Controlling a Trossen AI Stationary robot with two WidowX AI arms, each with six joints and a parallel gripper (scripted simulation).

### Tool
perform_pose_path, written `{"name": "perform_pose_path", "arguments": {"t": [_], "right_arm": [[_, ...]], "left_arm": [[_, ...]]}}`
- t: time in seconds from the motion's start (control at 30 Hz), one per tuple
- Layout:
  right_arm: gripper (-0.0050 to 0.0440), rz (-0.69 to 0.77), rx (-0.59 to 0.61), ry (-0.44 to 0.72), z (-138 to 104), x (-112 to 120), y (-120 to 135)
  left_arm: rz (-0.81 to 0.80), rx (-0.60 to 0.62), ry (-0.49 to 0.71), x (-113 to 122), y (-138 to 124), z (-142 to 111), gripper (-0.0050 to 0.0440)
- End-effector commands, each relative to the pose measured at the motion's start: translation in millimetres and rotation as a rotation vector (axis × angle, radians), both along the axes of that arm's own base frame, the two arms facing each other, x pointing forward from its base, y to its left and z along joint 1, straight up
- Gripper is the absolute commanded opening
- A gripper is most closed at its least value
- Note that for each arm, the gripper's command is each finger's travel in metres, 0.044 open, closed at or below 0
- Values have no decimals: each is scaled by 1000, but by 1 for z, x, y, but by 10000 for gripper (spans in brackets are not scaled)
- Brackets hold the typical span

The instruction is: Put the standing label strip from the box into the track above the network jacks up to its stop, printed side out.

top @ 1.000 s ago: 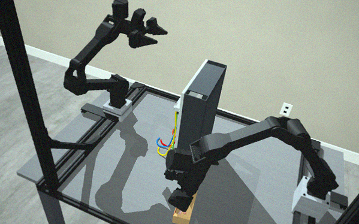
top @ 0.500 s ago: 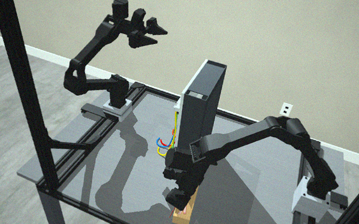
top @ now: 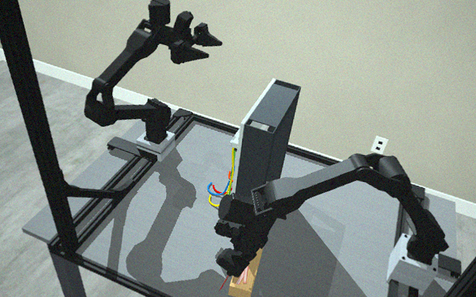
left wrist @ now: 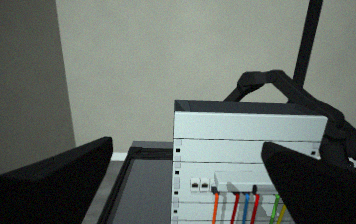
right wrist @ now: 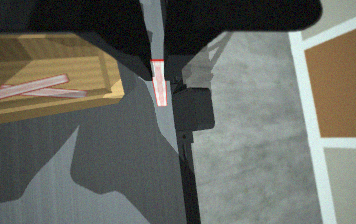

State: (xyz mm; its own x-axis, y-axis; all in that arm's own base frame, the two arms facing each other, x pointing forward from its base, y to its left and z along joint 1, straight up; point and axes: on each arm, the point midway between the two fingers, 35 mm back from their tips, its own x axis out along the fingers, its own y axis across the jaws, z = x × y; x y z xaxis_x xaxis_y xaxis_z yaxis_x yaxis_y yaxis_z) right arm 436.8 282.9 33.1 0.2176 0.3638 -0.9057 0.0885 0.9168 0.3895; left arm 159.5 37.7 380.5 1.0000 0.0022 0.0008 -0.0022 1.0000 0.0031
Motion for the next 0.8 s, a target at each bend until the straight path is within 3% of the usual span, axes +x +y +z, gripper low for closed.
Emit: {"name": "perform_pose_path", "arguments": {"t": [0.0, 0.77], "right_arm": [[-50, -17, 58, -39, 21, 7, 3], [-50, -75, 214, -49, 21, 19, 9]], "left_arm": [[-2, 1, -1, 0, -1, 2, 440], [-2, 1, -1, 0, -1, 2, 440]]}}
